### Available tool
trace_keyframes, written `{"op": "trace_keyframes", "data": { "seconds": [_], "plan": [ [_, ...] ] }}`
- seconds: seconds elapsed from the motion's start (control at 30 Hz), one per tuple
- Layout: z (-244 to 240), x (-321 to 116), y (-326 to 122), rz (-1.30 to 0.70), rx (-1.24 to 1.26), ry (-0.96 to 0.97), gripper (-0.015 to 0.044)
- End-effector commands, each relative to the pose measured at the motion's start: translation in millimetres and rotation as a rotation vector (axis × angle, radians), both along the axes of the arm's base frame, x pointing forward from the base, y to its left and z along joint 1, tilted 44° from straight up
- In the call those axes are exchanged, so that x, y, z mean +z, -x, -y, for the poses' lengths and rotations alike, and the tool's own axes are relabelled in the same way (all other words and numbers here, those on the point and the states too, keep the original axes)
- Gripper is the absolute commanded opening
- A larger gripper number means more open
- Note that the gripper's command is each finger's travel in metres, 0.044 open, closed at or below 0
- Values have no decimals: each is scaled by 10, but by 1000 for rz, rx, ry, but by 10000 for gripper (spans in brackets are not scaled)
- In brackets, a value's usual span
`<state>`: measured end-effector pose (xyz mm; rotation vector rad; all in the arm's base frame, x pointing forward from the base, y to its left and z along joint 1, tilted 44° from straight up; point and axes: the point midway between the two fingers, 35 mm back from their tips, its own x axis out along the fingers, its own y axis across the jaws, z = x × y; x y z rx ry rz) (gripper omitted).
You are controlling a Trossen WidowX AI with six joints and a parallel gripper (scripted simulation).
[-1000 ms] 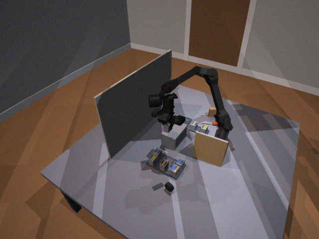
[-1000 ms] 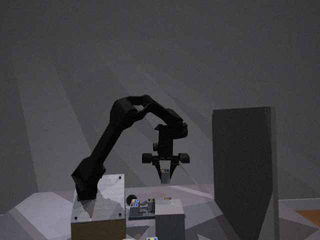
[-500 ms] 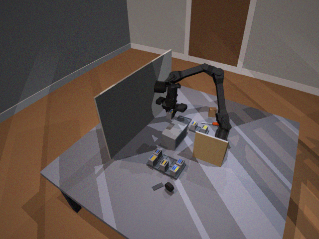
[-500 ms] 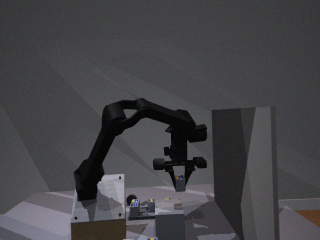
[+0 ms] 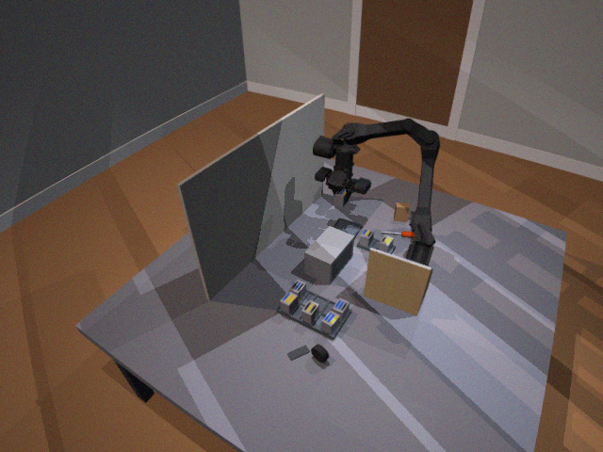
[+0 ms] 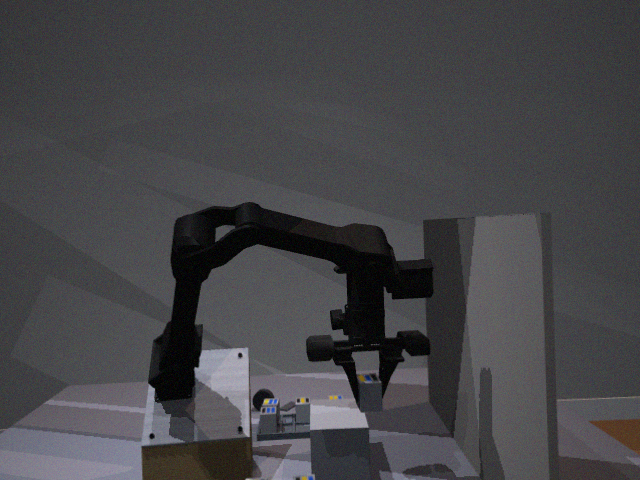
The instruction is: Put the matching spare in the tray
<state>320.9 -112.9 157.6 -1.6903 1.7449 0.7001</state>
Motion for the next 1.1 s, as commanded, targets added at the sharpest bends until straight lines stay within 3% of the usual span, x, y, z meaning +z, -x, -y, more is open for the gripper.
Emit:
{"op": "trace_keyframes", "data": {
  "seconds": [0.0,1.07],
  "plan": [
    [190,207,90,-6,4,27,0],
    [364,2,34,-6,3,22,0]
  ]
}}
